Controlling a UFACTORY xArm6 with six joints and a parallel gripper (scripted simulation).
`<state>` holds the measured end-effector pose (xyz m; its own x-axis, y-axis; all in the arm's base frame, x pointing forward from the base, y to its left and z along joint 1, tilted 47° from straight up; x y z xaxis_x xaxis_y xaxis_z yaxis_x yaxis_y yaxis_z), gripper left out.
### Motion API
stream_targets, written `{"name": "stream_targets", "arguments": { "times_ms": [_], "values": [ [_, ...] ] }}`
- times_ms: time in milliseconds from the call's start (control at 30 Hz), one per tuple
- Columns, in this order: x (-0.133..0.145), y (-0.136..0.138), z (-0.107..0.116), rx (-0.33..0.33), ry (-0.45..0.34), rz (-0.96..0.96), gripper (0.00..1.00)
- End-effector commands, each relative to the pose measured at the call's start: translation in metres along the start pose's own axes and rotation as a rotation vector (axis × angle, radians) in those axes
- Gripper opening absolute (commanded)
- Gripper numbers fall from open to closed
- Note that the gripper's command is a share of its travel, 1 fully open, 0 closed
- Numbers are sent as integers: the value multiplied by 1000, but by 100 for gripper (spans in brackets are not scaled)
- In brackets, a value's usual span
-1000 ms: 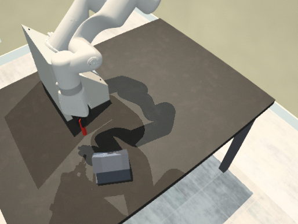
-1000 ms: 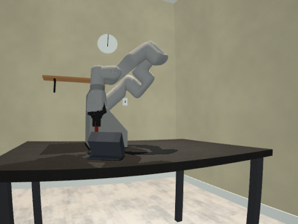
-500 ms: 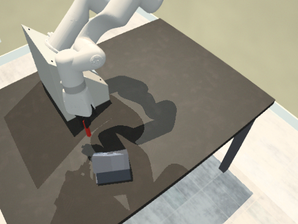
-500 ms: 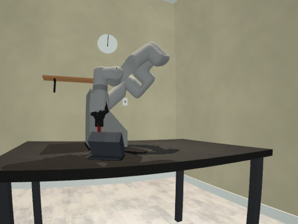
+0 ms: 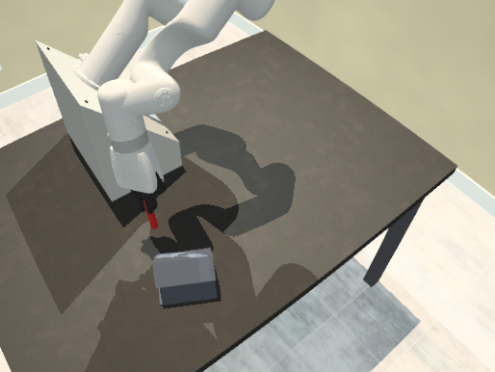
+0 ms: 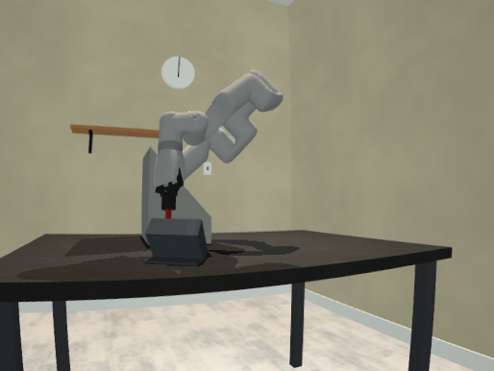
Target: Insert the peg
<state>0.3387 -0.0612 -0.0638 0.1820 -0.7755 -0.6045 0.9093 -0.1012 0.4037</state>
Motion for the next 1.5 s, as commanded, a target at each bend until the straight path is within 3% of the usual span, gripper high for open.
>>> {"name": "stream_targets", "arguments": {
  "times_ms": [0, 1467],
  "values": [
    [-2, 4, 0, 19, -13, -26, 0],
    [-27, 22, -1, 181, -111, -280, 0]
  ]
}}
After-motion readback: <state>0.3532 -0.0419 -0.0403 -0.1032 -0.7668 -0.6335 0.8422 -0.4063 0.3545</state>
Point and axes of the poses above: the point where the finger pads meet when closed, its own z axis back along the fingers, its own y axis across the jaws, x = y × z, the point moved 5 cm from there along z, back along the fingers, and after that the axes turned 11 degrees about -z, right-handed, at the moved point
